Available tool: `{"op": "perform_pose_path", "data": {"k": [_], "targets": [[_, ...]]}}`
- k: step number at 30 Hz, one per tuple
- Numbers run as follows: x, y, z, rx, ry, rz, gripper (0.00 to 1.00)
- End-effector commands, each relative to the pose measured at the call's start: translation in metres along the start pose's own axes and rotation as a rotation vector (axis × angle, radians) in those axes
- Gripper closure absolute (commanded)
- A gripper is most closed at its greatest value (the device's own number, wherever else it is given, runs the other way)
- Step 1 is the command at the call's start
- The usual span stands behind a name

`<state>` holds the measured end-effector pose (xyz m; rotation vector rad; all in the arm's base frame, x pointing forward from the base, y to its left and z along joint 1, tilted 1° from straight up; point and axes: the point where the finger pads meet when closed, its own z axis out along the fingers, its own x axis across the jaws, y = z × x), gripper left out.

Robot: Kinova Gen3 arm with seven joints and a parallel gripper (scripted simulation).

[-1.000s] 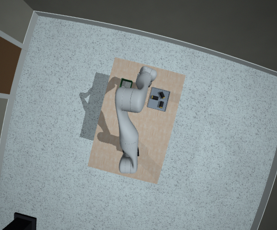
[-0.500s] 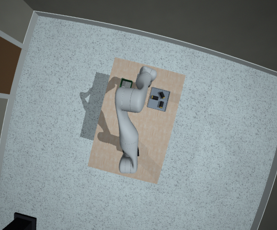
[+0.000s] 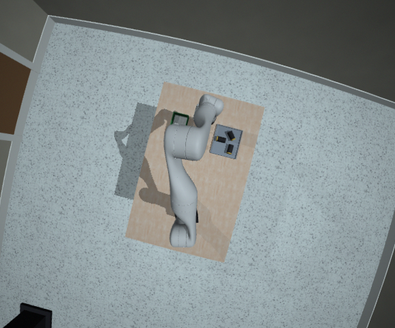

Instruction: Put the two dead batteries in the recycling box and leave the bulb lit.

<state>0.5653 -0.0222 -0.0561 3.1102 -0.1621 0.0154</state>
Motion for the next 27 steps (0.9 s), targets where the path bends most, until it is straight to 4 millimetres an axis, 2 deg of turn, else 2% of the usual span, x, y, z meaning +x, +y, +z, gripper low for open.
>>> {"op": "perform_pose_path", "data": {"k": [1, 27], "targets": [[0.0019, -0.0041, -0.0012, 0.005, 0.008, -0.002, 0.1], [0.0044, -0.0052, -0.0019, 0.005, 0.011, -0.003, 0.1]]}}
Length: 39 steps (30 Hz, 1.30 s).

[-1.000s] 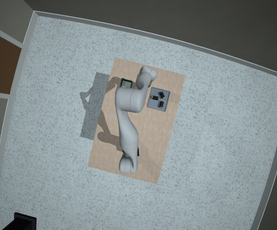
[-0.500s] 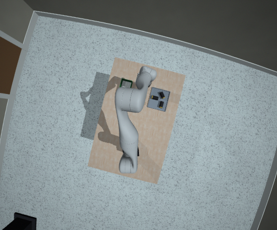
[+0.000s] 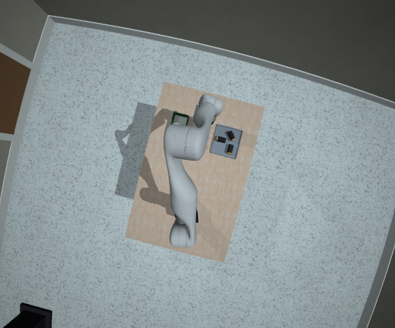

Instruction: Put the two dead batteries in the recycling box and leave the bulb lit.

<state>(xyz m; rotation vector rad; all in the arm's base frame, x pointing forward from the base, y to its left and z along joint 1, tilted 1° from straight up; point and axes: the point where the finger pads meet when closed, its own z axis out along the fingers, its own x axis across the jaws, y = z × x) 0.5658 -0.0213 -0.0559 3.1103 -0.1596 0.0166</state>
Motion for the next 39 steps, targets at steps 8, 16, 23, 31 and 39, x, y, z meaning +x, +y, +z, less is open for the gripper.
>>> {"op": "perform_pose_path", "data": {"k": [8, 16, 23, 31, 39], "targets": [[0.004, -0.004, -0.002, 0.005, 0.01, -0.001, 0.1], [0.004, -0.004, -0.002, 0.005, 0.01, -0.001, 0.1], [0.004, -0.004, 0.0, 0.005, 0.009, -0.001, 0.1], [0.003, -0.004, 0.031, 0.004, 0.006, -0.001, 0.1], [0.003, -0.004, 0.036, 0.004, 0.006, -0.001, 0.1]]}}
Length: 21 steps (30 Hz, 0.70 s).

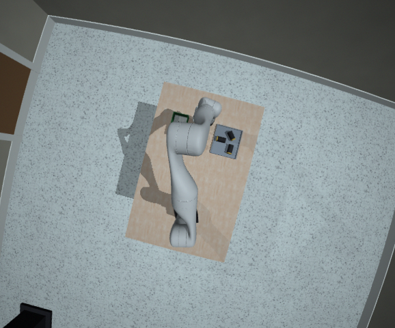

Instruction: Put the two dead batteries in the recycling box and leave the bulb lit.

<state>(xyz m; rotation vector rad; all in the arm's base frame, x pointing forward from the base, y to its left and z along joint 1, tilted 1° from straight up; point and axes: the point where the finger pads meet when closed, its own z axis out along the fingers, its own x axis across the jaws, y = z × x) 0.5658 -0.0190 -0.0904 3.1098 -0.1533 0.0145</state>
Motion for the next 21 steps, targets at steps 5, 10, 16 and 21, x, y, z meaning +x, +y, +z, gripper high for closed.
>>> {"op": "perform_pose_path", "data": {"k": [5, 10, 16, 21], "targets": [[0.003, -0.001, 0.006, 0.005, 0.007, 0.003, 0.1], [0.003, -0.001, 0.012, 0.005, 0.007, 0.003, 0.1], [0.004, -0.001, 0.01, 0.006, 0.01, 0.003, 0.1], [0.004, -0.001, 0.01, 0.006, 0.009, 0.003, 0.43]]}}
